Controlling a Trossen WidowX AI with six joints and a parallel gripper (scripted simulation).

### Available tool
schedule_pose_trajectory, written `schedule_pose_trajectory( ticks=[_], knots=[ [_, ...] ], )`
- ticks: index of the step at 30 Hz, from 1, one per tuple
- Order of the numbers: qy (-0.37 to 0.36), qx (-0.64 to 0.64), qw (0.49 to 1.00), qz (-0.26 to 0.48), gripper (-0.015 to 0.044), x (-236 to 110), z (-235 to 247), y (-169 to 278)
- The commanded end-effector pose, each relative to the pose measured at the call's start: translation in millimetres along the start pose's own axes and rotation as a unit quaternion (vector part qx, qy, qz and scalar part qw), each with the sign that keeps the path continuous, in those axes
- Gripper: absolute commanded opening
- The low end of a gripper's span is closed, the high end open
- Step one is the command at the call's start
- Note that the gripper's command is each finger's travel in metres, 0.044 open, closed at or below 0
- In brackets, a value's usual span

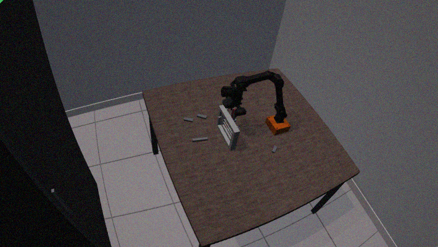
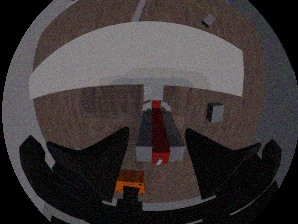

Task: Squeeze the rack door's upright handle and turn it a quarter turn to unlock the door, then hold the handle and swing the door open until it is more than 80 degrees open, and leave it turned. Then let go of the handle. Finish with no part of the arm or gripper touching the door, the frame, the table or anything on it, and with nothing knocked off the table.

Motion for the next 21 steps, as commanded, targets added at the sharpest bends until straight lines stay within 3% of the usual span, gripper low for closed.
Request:
schedule_pose_trajectory(
  ticks=[1,7,14,21],
  knots=[
    [0.002,-0.003,1.000,0.001,0.0294,7.0,-0.1,0.8],
    [0.002,-0.003,1.000,0.001,0.0294,14.3,0.2,1.6],
    [0.002,-0.003,1.000,0.001,0.0110,14.3,0.2,1.6],
    [0.002,-0.003,1.000,0.001,0.0063,14.3,0.2,1.6]
  ],
)
Point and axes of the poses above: the point midway between the two fingers, 35 mm back from their tips, its own x axis out along the fingers, its own z axis across the jaws, y = z × x, the point moved 8 cm from there along -x, back along the fingers, and after that the axes turned 10 degrees about -x, right-handed, at the moved point
